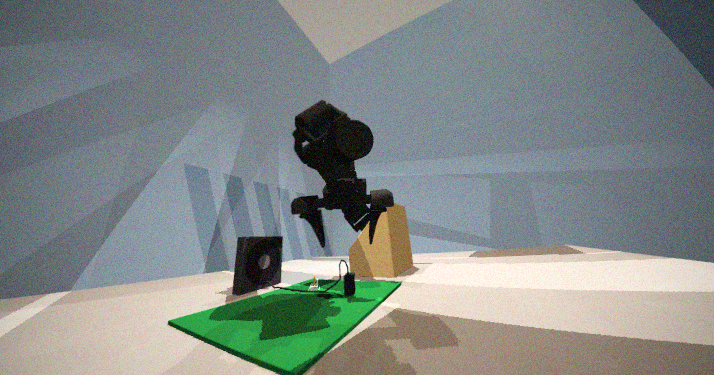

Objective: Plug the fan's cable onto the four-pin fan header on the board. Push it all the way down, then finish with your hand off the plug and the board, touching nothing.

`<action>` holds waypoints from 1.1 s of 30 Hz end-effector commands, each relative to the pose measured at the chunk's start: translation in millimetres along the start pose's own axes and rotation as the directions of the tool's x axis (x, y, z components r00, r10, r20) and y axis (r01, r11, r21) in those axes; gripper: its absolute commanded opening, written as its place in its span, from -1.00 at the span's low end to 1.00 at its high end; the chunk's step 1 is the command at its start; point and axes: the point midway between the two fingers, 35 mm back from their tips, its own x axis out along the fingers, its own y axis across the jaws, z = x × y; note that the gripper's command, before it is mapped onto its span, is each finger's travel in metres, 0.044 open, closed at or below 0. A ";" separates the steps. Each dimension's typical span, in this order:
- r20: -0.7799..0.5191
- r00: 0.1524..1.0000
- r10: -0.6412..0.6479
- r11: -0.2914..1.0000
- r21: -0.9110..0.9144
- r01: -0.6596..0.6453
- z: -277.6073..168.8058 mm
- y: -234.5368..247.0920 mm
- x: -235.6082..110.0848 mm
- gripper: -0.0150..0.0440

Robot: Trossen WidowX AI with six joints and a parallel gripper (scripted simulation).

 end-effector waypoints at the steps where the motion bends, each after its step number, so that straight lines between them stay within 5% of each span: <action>1: -0.028 1.000 -0.008 1.000 -0.013 0.008 3.1 -0.2 25.9 1.00; 33: -0.029 1.000 -0.010 1.000 -0.012 0.009 15.6 -0.7 64.1 1.00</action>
